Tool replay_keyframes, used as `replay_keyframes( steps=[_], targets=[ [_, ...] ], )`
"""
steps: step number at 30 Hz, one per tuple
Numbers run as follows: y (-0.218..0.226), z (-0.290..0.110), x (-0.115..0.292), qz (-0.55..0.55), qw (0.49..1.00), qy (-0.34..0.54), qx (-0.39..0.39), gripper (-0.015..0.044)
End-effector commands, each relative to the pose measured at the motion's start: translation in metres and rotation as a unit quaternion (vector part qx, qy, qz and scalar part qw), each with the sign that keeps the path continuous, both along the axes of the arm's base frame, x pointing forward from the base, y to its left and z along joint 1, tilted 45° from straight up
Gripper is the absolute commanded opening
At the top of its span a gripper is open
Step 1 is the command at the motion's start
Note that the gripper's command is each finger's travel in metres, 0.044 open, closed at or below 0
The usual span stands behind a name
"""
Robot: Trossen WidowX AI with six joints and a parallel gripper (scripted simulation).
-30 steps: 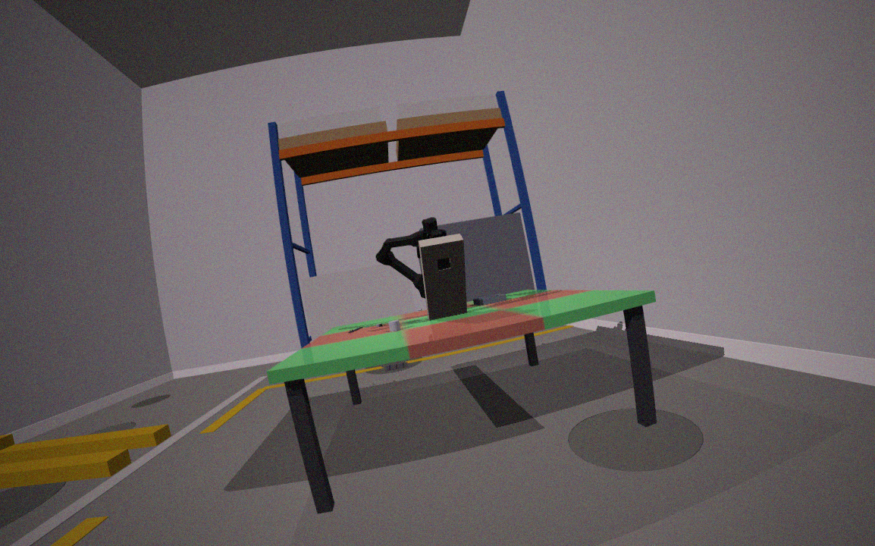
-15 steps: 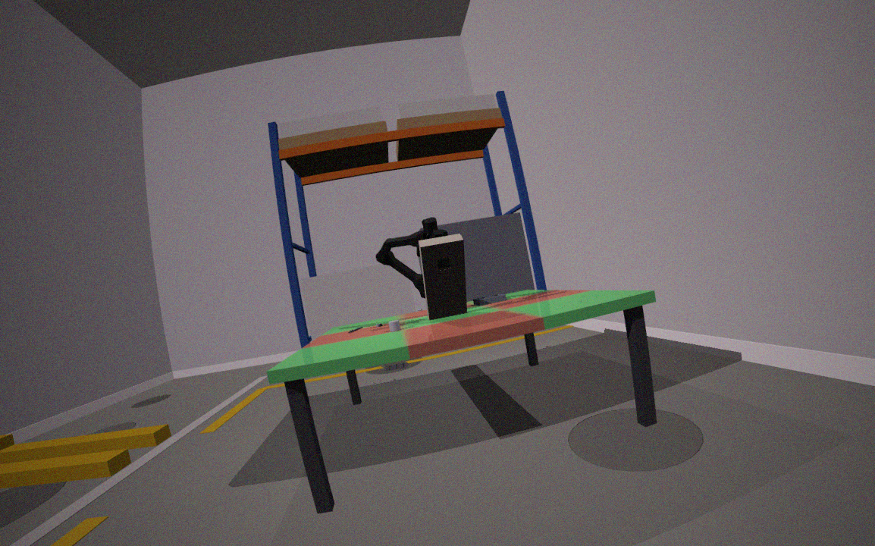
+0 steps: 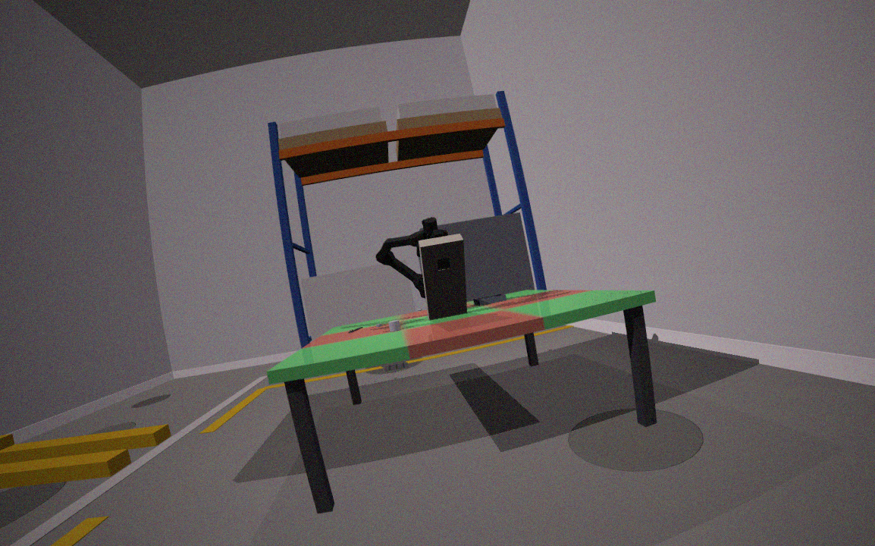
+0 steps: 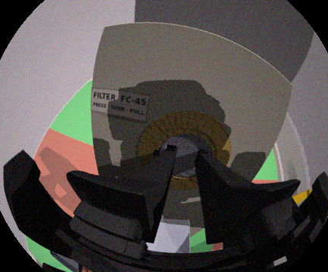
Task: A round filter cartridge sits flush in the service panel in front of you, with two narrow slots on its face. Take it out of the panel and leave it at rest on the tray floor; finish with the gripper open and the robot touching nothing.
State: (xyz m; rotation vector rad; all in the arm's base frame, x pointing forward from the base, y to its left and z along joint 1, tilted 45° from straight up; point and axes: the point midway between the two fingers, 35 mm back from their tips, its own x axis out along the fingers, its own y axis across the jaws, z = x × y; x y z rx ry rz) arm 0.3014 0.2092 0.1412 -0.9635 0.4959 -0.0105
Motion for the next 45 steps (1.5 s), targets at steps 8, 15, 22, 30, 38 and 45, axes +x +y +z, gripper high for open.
replay_keyframes(
  steps=[8,15,22,30,38,45],
  targets=[
    [-0.003,-0.004,0.006,-0.008,1.0,0.003,0.005,0.0],
    [-0.003,-0.004,0.006,-0.008,1.0,0.003,0.005,0.0],
    [-0.003,-0.004,0.006,-0.008,1.0,0.003,0.005,0.0],
    [-0.003,-0.004,0.006,-0.008,1.0,0.003,0.005,0.0],
    [-0.003,-0.004,0.006,-0.008,1.0,0.003,0.005,0.0],
    [0.008,0.005,-0.019,-0.005,1.0,0.007,0.006,0.0]
  ],
)
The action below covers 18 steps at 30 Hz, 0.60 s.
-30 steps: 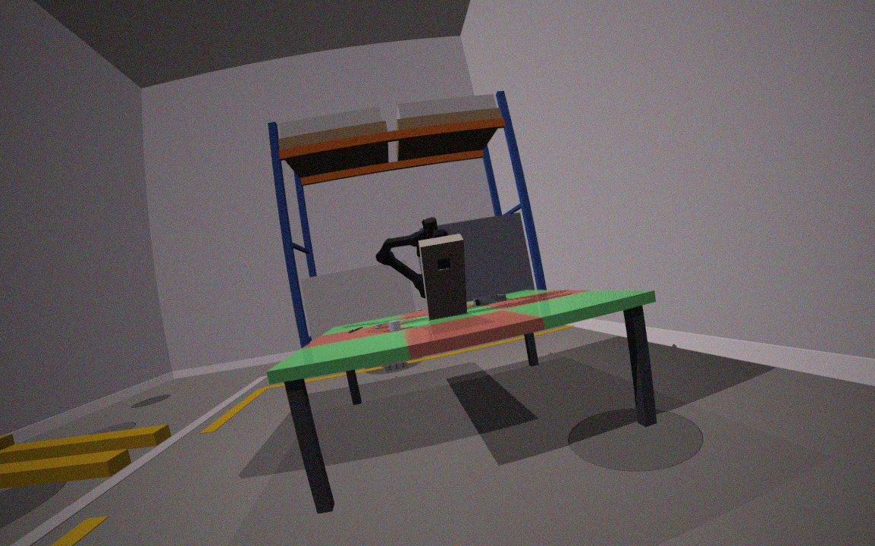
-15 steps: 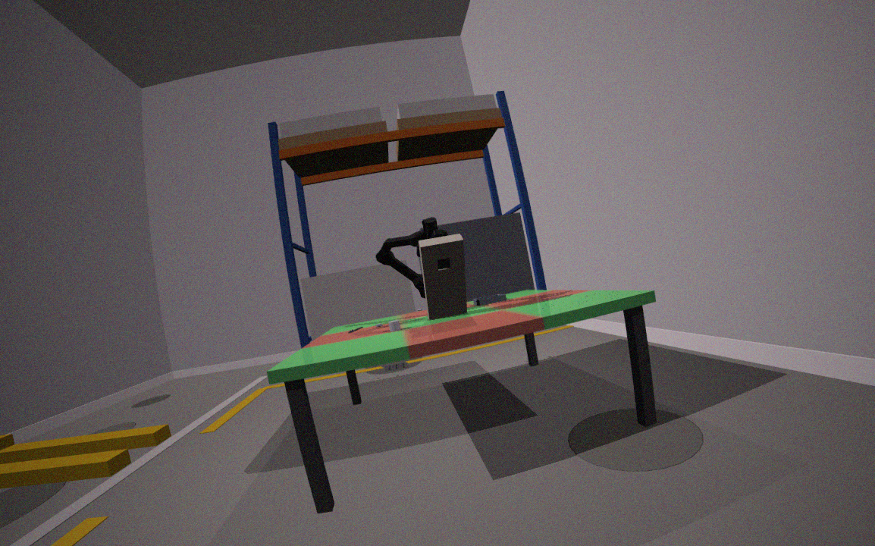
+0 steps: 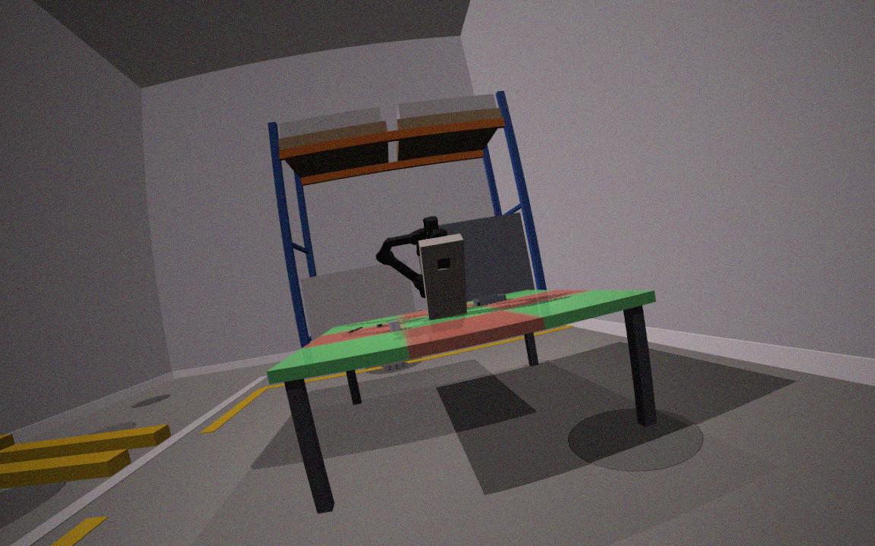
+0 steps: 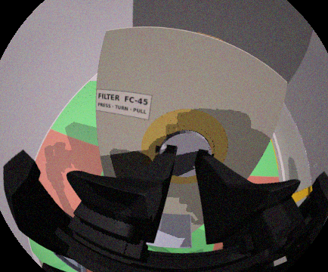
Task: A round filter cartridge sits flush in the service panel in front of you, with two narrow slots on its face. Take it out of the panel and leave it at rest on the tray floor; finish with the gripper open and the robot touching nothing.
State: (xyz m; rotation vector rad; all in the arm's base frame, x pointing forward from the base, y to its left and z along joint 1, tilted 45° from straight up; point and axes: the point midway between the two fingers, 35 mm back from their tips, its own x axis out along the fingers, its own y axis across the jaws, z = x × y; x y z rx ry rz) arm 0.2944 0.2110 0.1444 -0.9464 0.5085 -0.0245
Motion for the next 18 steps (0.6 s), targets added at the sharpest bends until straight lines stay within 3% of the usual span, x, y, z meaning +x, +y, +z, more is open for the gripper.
replay_keyframes(
  steps=[1,18],
  targets=[
    [0.007,0.003,-0.016,0.005,1.0,0.006,0.0,0.0],
    [0.013,0.023,-0.059,0.002,1.0,0.004,-0.001,0.0]
  ],
)
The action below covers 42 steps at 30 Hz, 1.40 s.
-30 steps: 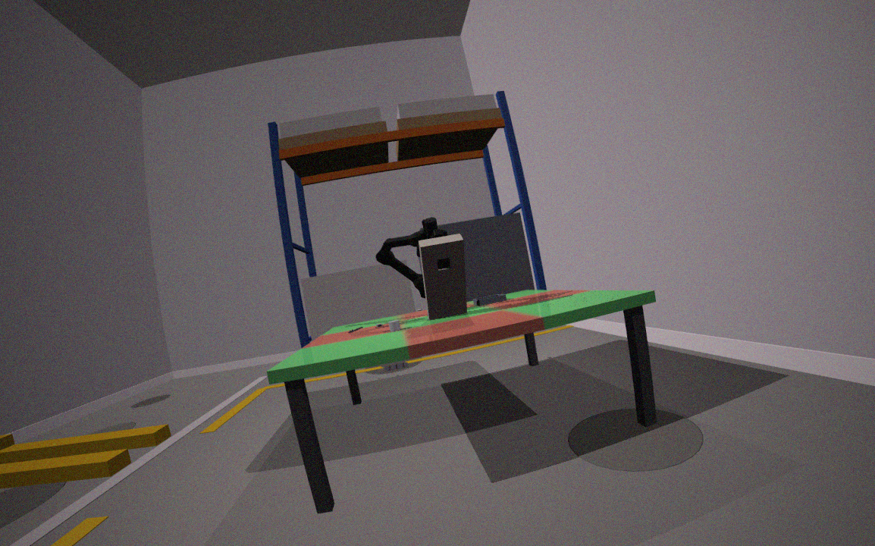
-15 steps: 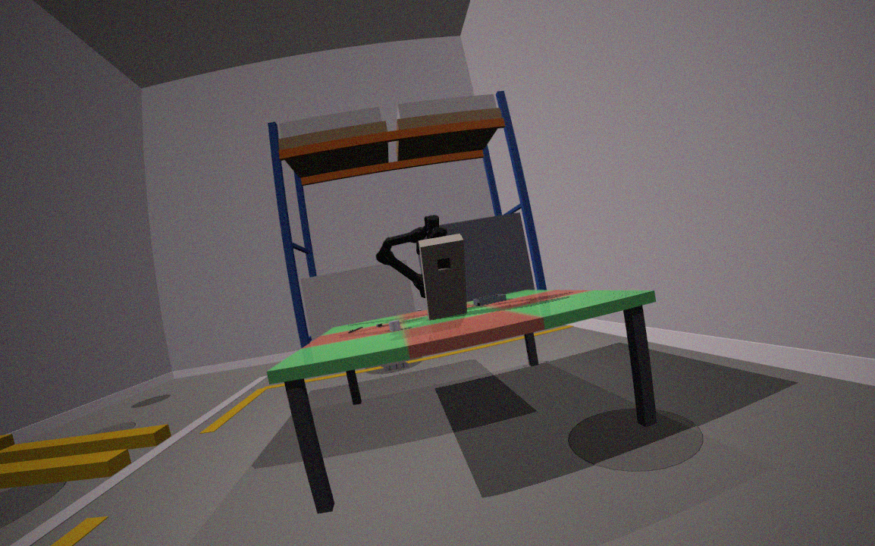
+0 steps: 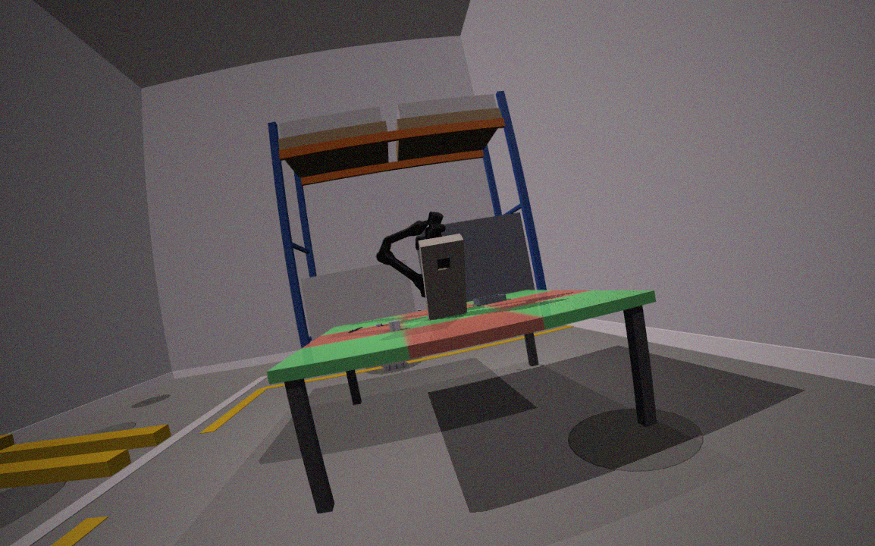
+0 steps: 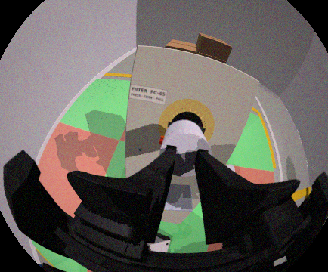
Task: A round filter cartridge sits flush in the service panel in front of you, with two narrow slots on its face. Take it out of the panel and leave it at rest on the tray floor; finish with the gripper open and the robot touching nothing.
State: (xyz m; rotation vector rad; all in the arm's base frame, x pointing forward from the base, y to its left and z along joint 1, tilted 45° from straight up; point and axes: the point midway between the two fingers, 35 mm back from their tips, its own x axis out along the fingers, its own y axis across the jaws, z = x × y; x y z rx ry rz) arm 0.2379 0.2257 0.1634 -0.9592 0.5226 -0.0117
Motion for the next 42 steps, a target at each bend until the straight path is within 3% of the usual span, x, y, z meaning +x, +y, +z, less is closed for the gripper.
replay_keyframes(
  steps=[1,24,28,42],
  targets=[
    [-0.003,0.002,-0.003,-0.001,1.0,-0.006,0.004,0.0],
    [-0.055,-0.043,-0.027,-0.001,1.0,-0.005,0.004,0.0],
    [-0.049,-0.042,-0.025,0.0,1.0,0.002,-0.004,0.0099],
    [-0.043,-0.033,-0.022,-0.001,1.0,-0.005,0.004,0.0099]
  ],
)
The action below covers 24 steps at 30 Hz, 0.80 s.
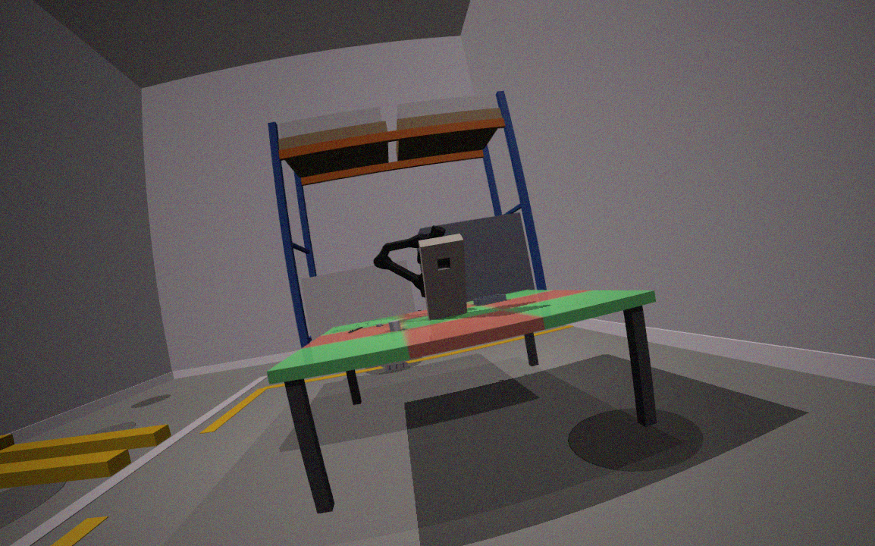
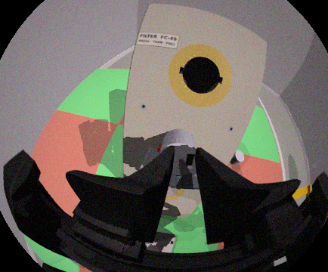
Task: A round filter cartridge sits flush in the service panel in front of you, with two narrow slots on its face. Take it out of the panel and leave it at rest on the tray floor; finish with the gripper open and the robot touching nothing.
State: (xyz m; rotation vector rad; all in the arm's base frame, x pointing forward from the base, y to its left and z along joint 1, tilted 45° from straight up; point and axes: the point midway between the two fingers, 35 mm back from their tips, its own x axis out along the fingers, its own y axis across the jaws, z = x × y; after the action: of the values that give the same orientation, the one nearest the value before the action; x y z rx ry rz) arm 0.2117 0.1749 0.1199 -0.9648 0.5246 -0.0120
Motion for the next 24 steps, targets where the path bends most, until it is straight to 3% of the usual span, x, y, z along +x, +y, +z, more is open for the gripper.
replay_keyframes(
  steps=[1,6,13,24],
  targets=[
    [0.016,0.017,0.008,-0.001,1.0,-0.006,0.006,0.0099],
    [0.049,0.047,0.025,-0.001,1.0,-0.007,0.007,0.0099],
    [0.051,0.048,0.026,-0.001,1.0,-0.007,0.007,0.0099],
    [0.104,0.105,0.014,-0.001,1.0,-0.009,0.017,0.0388]
  ],
)
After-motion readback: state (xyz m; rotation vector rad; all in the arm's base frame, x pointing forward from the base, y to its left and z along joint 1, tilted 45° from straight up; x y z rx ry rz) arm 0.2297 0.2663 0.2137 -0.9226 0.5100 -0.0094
